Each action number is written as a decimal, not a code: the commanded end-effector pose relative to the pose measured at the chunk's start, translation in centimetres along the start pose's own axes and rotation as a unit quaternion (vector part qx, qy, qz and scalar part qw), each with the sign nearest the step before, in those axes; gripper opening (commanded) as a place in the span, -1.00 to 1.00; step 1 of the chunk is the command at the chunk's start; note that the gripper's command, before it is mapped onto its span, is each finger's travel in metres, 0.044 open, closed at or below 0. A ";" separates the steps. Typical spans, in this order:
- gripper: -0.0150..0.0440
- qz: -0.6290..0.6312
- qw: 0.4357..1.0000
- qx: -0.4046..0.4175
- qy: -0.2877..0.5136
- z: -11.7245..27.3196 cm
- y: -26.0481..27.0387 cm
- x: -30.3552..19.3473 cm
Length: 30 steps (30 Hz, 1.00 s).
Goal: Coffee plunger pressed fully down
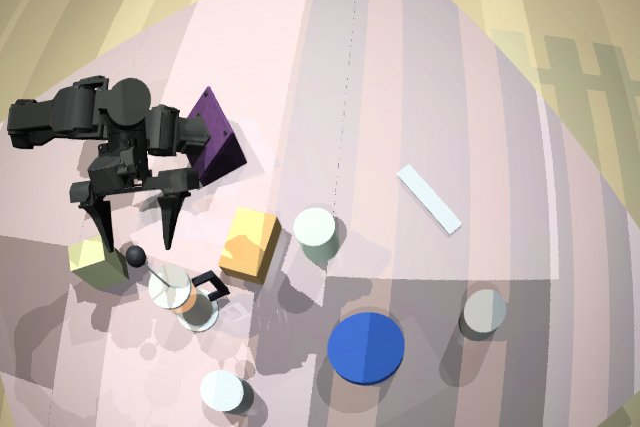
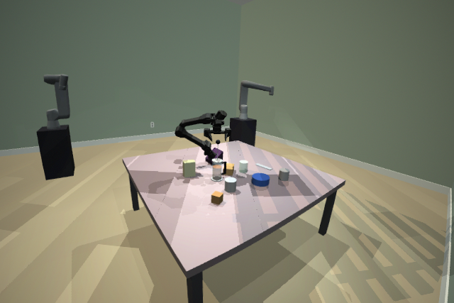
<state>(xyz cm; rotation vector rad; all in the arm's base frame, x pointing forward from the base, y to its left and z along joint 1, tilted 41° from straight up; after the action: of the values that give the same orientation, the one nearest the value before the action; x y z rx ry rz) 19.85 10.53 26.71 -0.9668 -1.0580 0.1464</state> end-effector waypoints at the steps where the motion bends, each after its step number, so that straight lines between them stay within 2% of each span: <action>1: 1.00 0.003 1.000 -0.003 0.001 -0.5 0.0 -0.2; 10: 1.00 -0.001 1.000 -0.010 -0.002 -1.2 -0.5 0.1; 22: -0.07 -0.001 1.000 -0.010 -0.002 -1.2 -0.5 0.1; 30: -0.08 -0.001 1.000 -0.010 -0.002 -1.2 -0.5 0.1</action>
<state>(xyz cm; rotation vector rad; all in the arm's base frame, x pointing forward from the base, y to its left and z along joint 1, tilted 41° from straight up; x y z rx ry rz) 20.74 9.58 27.19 -0.9774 -1.0704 0.1304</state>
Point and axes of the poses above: the point midway between the two fingers, 35 mm back from their tips, its own z axis back along the fingers, its own y axis across the jaws, x = y × z, the point moved 7 cm from there along z, back along the fingers, and after that the axes turned 12 degrees about z, right-handed, at the moved point
